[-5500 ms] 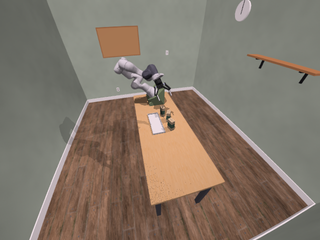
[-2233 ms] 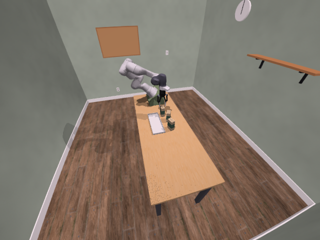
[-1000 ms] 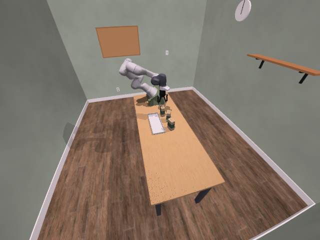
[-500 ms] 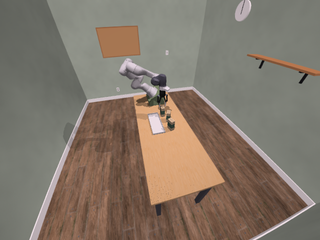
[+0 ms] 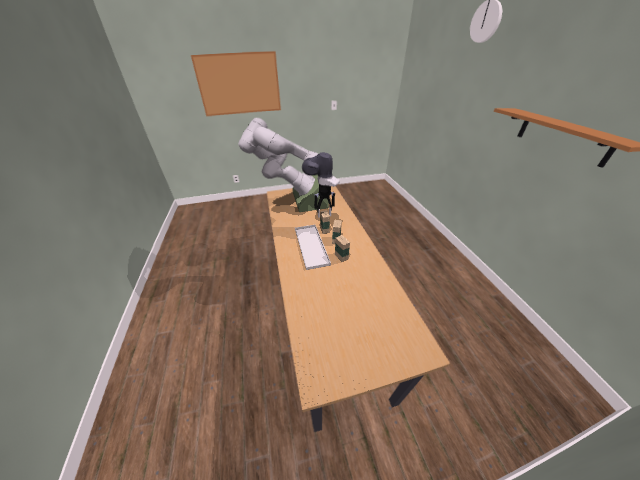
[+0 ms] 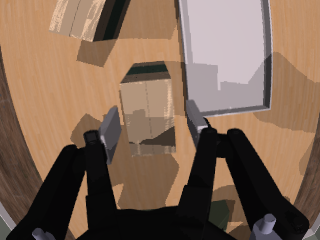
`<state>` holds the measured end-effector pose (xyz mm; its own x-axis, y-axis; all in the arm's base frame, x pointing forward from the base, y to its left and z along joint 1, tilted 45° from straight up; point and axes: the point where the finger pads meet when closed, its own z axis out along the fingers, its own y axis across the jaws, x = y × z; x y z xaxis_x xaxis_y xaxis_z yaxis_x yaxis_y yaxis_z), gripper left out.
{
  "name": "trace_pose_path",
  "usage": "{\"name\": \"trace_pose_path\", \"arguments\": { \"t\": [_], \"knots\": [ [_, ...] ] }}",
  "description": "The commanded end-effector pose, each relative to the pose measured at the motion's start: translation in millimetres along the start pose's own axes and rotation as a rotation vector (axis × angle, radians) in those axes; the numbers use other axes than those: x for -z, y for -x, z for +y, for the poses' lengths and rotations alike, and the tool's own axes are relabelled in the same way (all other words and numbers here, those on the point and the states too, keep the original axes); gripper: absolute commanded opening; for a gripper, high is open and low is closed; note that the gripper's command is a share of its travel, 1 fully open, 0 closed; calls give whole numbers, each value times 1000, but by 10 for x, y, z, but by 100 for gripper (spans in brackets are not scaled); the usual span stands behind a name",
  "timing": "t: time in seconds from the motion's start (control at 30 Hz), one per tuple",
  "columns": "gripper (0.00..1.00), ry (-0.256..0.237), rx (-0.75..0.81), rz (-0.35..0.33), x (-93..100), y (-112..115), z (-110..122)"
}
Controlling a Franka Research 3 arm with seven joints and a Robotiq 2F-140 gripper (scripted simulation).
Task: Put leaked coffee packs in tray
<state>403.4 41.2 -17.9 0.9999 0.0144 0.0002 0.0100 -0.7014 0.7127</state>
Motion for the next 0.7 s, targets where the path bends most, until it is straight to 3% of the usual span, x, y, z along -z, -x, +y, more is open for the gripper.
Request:
{"name": "trace_pose_path", "arguments": {
  "t": [0.0, 0.67],
  "knots": [
    [53, -8, -11, 7, -86, -20, -25],
    [53, -8, -11, 7, -341, -22, -27]
  ]
}}
